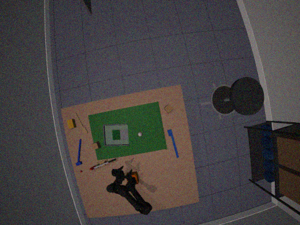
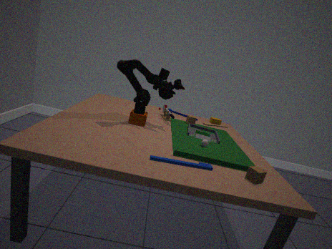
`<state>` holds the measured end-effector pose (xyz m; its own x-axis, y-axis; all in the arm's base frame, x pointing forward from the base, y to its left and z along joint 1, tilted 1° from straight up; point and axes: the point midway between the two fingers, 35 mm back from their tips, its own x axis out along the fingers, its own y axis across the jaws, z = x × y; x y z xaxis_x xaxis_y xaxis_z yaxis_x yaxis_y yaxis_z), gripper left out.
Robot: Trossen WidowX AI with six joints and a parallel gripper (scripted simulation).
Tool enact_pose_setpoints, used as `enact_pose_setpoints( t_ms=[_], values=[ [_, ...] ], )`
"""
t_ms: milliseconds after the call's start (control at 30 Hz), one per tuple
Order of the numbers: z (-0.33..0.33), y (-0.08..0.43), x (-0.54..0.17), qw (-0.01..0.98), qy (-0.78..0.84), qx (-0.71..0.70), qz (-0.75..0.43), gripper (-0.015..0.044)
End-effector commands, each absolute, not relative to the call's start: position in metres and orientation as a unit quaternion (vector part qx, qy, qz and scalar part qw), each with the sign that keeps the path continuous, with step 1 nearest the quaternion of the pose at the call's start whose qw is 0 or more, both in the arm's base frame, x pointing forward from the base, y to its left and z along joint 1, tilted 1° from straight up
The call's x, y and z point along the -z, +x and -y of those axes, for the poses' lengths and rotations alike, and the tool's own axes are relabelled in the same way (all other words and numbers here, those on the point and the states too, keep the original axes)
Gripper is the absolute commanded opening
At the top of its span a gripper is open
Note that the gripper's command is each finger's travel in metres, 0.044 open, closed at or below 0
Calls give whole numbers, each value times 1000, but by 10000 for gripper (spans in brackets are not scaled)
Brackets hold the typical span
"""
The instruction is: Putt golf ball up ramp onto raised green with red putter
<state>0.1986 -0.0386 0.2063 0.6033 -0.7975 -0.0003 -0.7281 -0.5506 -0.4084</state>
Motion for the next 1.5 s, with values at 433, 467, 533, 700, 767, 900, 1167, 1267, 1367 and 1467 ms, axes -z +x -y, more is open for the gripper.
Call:
enact_pose_setpoints(
  t_ms=[433,467,533,700,767,900,1167,1267,1367,1467],
  values=[
    [-67,290,-102,404,-785,-363,-297,440],
    [-75,288,-92,429,-747,-405,-307,440],
    [-91,281,-76,475,-656,-480,-337,440],
    [-117,261,-65,542,-452,-580,-408,440],
    [-117,261,-65,542,-452,-580,-408,440],
    [-117,261,-65,542,-452,-580,-408,440],
    [-115,260,-65,542,-452,-580,-408,440],
    [-115,260,-61,542,-452,-580,-408,440],
    [-114,259,-47,542,-452,-580,-408,440],
    [-114,259,-42,542,-452,-580,-408,440]
  ],
)
